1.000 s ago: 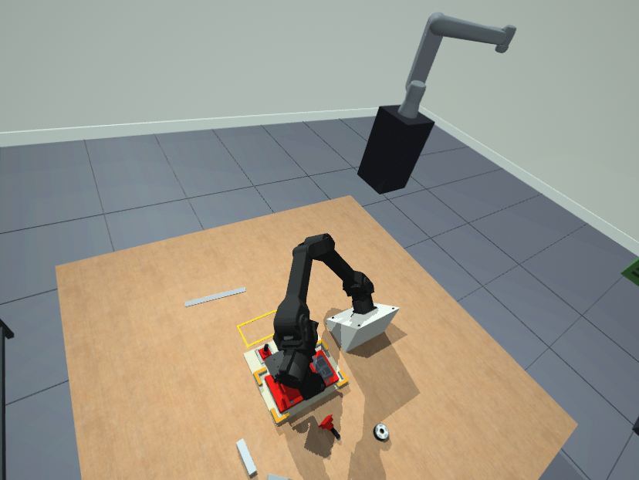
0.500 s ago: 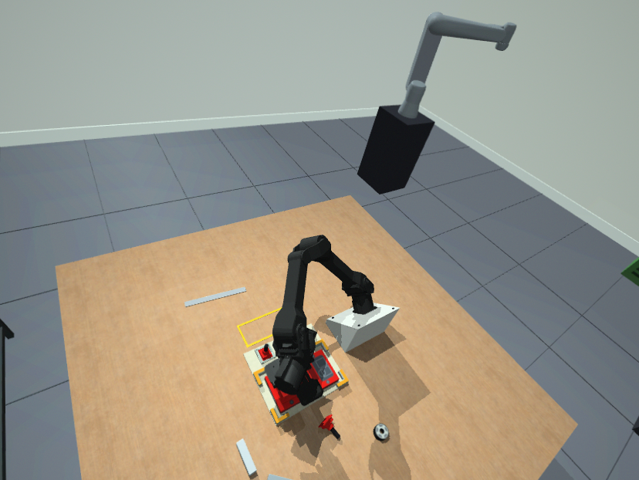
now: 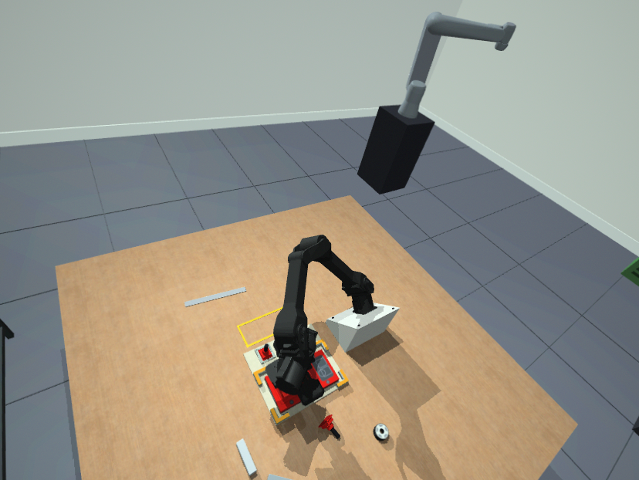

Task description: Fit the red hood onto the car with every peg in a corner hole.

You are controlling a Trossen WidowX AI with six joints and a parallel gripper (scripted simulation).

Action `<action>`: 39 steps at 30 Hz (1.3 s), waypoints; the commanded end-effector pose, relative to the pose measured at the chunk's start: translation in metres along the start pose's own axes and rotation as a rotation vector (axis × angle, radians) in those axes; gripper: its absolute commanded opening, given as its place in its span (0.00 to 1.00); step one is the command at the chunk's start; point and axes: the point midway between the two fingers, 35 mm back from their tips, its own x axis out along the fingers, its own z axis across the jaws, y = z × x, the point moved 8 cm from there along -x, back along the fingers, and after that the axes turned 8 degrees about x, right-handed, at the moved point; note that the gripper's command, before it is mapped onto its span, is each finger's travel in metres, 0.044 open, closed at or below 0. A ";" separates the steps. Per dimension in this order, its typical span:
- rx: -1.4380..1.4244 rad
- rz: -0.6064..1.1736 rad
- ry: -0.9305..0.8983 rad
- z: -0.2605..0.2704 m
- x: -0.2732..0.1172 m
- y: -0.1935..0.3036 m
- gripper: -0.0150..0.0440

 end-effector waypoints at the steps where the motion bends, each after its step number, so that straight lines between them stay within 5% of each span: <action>1: -0.001 -0.005 0.001 0.000 0.000 0.000 0.25; 39: -0.001 -0.005 0.001 0.000 0.012 -0.002 0.25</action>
